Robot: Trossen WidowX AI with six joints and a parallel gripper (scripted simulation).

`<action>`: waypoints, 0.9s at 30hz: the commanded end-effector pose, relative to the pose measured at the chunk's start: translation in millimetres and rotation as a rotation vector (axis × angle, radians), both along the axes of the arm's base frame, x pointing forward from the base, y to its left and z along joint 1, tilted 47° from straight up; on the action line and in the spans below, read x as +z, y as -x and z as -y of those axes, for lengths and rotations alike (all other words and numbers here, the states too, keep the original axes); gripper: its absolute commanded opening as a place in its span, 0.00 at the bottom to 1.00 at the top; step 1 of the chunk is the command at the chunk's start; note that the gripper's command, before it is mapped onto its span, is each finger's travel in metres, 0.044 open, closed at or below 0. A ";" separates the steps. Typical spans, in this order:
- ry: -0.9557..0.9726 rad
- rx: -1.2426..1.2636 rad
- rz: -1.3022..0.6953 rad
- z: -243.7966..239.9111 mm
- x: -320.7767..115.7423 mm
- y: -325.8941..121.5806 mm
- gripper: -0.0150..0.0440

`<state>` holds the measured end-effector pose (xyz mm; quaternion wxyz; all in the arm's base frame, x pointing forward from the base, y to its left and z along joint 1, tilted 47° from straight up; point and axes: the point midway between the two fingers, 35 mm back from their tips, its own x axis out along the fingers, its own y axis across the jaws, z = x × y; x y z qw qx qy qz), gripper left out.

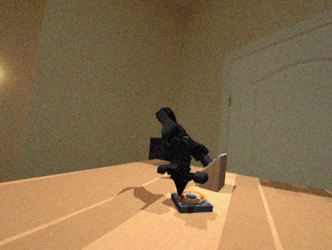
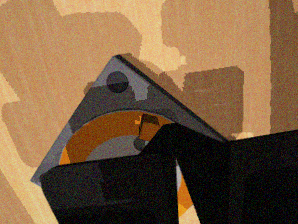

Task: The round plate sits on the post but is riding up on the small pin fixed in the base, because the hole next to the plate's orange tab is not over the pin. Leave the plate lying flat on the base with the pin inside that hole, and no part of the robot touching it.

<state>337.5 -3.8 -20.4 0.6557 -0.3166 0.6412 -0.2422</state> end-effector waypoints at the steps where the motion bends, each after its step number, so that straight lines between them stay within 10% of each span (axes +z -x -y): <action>1: -0.002 0.000 0.008 -3.3 -1.4 -6.5 0.25; 27: -0.004 0.000 0.009 -26.9 -25.4 -10.6 0.25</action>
